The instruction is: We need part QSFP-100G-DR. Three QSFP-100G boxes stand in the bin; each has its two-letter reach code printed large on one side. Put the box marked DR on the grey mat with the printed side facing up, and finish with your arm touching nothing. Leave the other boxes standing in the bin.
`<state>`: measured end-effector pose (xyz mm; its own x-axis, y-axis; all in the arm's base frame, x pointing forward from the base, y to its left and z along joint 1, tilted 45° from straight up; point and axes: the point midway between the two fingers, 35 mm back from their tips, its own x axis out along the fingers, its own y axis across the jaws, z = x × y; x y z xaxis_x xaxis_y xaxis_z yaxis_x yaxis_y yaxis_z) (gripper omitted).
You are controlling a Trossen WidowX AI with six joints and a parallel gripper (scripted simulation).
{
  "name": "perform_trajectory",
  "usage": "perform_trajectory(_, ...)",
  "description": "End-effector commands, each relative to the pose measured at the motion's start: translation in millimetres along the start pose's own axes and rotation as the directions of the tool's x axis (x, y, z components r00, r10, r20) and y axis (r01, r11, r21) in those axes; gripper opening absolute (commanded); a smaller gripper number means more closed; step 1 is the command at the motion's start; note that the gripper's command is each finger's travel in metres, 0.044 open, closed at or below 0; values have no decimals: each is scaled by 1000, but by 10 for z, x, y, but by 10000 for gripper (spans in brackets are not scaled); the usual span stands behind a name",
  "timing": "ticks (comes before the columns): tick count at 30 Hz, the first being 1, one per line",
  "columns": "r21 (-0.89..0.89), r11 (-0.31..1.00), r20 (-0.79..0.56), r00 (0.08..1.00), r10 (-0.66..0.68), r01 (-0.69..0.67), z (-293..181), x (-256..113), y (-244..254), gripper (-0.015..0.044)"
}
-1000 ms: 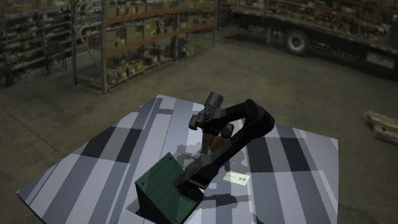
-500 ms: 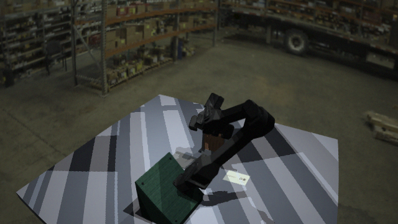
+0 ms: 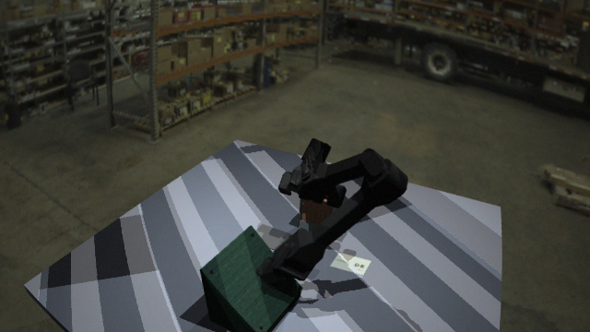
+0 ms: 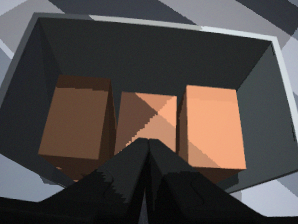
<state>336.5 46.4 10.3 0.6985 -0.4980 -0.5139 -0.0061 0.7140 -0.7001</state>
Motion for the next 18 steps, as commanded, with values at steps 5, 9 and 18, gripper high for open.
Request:
perform_trajectory(5,-3,1000,-7,1000,-3,3,-58,-26,-1,0)
perform_trajectory(9,-3,1000,-7,1000,-3,3,-74,-38,-1,0)
perform_trajectory(18,-4,1000,-7,1000,-3,3,-110,-64,0,0)
